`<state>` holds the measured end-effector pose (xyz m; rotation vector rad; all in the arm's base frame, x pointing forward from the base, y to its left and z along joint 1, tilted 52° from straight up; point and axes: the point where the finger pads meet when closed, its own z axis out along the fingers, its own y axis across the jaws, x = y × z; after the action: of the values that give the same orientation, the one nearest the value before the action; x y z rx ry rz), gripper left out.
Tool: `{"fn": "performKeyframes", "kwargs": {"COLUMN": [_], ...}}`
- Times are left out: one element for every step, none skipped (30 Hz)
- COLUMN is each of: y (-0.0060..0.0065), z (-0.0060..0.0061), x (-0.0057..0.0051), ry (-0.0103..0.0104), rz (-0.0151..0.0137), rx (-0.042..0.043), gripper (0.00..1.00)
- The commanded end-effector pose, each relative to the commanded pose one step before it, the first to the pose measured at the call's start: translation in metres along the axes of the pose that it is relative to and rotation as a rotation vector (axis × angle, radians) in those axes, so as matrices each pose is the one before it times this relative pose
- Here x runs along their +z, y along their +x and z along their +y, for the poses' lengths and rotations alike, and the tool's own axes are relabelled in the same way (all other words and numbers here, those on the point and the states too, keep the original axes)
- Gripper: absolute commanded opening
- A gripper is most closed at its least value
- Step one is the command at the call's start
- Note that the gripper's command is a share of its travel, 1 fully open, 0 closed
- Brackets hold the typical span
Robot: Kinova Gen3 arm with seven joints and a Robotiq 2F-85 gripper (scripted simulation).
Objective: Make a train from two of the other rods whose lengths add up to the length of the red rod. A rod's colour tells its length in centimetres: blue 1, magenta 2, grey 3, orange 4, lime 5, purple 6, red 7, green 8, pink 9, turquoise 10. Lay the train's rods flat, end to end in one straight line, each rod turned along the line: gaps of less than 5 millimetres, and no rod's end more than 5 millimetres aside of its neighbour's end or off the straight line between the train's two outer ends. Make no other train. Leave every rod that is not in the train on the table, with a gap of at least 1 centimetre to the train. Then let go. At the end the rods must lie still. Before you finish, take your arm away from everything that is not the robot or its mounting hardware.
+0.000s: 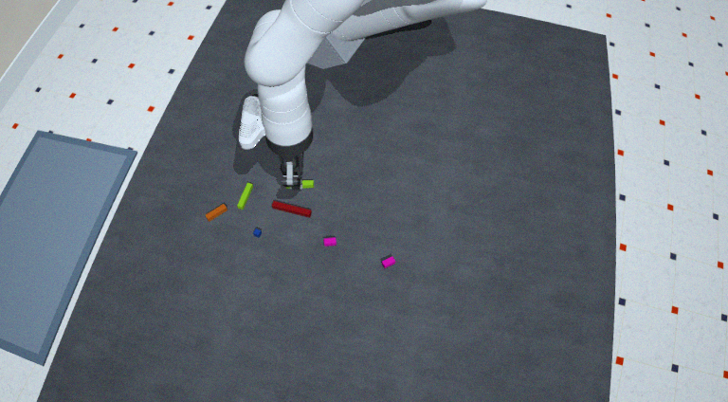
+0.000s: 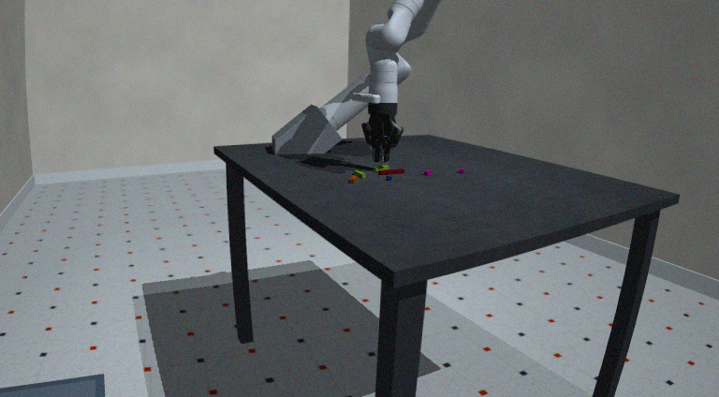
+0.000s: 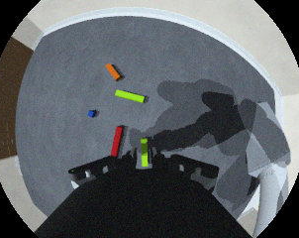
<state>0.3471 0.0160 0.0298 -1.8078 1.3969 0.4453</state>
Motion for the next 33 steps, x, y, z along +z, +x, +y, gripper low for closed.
{"fn": "performKeyframes", "kwargs": {"y": [-0.00046,0.0,0.0,0.0,0.0,0.0,0.0,0.0,0.0,0.0,0.0,0.0,0.0,0.0,0.0,-0.00002,-0.00014,-0.00032,-0.00046,-0.00054,-0.00056,-0.00053,-0.00047,-0.00038,-0.00026,-0.00013,-0.00001,0.00009,0.0,0.0,0.00042,0.0,0.0], "z": [0.00001,0.0,0.0,0.0,0.0,0.0,0.0,0.0,0.0,0.0,0.0,0.0,0.0,0.0,0.0,0.00002,0.0001,0.00022,0.0003,0.00032,0.0003,0.00025,0.00019,0.00011,0.00003,-0.00005,-0.00012,-0.00016,0.0,0.0,-0.00042,0.0,0.0], "x": [0.00161,0.0,0.0,0.0,0.0,0.0,0.0,0.0,0.0,0.0,0.0,0.0,0.0,0.0,0.0,0.0,0.00003,0.00005,0.00007,0.00007,0.00006,0.00003,0.00001,-0.00001,-0.00003,-0.00005,-0.00006,-0.00007,0.0,0.0,-0.00014,0.0,0.0], "ry": [0.0011,0.0,0.0,0.0,0.0,0.0,0.0,0.0,0.0,0.0,0.0,0.0,0.0,0.0,0.0,-0.00002,-0.00013,-0.00026,-0.00034,-0.00034,-0.00027,-0.00018,-0.00006,0.00005,0.00015,0.00024,0.0003,0.00033,0.0,0.0,0.00069,0.00001,0.0], "rz": [-0.00038,0.0,0.0,0.0,0.0,0.0,0.0,0.0,0.0,0.0,0.0,0.0,0.0,0.0,0.0,-0.00002,-0.00015,-0.00032,-0.00042,-0.00041,-0.00033,-0.00022,-0.00008,0.00006,0.00018,0.00029,0.00036,0.00039,0.0,0.0,0.00082,0.00001,0.0], "rx": [0.00053,0.0,0.0,0.0,0.0,0.0,0.0,0.0,0.0,0.0,0.0,0.0,0.0,0.0,0.0,0.00001,0.00005,0.0001,0.00013,0.00013,0.0001,0.00006,0.00002,-0.00002,-0.00006,-0.00009,-0.00012,-0.00012,0.0,0.0,-0.00026,0.0,0.0], "gripper": [0.24,0.24,0.24,0.24,0.24,0.24,0.24,0.24,0.24,0.24,0.24,0.24,0.24,0.24,0.24,0.24,0.24,0.24,0.24,0.24,0.24,0.24,0.24,0.24,0.24,0.24,0.24,0.24,0.24,0.24,0.24,0.24,0.24]}}
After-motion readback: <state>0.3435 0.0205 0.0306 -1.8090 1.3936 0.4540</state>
